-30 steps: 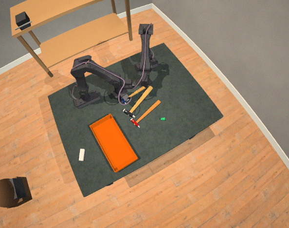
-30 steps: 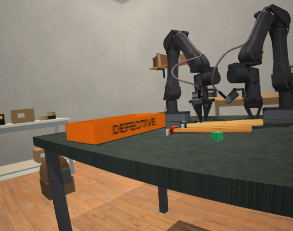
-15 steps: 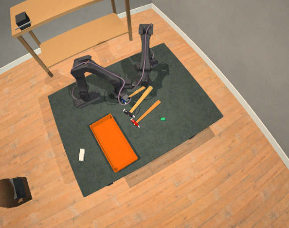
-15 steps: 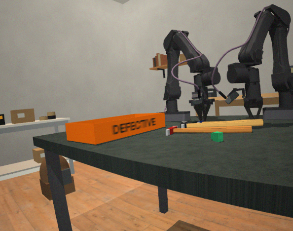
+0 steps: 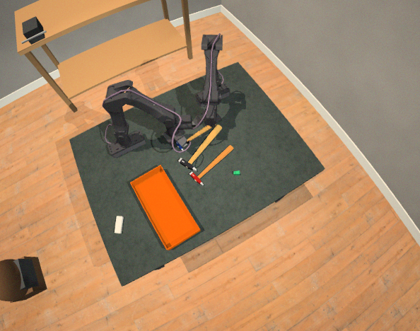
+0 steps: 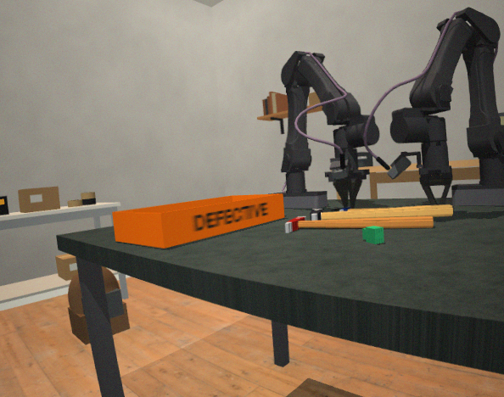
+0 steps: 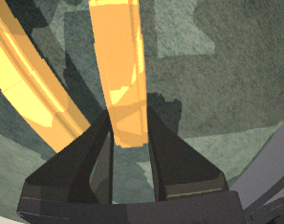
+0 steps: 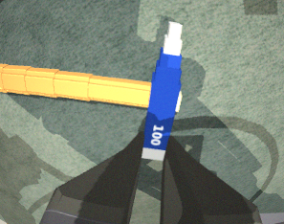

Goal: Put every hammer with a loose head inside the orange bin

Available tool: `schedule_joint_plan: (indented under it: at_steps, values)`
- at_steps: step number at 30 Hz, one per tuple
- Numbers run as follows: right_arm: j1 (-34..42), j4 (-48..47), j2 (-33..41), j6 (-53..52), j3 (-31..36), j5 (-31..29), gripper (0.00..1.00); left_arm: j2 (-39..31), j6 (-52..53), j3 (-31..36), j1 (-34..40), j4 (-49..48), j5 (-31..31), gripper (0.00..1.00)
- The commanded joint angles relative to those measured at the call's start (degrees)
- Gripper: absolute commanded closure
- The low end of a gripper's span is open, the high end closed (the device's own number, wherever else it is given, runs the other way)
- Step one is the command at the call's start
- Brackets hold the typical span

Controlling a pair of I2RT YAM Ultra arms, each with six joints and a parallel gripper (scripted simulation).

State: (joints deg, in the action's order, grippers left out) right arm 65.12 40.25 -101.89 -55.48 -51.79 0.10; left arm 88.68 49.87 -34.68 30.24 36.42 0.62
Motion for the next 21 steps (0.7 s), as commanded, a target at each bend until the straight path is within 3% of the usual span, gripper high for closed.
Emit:
schedule_joint_plan:
  at_steps: [1,12,21]
  values:
    - [-0.77,4.72,0.10,0.36,1.24,-2.53,0.93,-0.25,0.02,1.22,-0.63,3.16,2.19,0.83]
    - [-0.86,5.67,0.13,0.43,1.42,-2.75,0.93,0.08,-0.13,1.55,-0.72,3.74,3.01,0.83]
    - [-4.48,-1.98,6.10,4.52,7.29,-0.49,0.93,0.46,-0.16,1.53,-0.64,4.02,3.21,0.83]
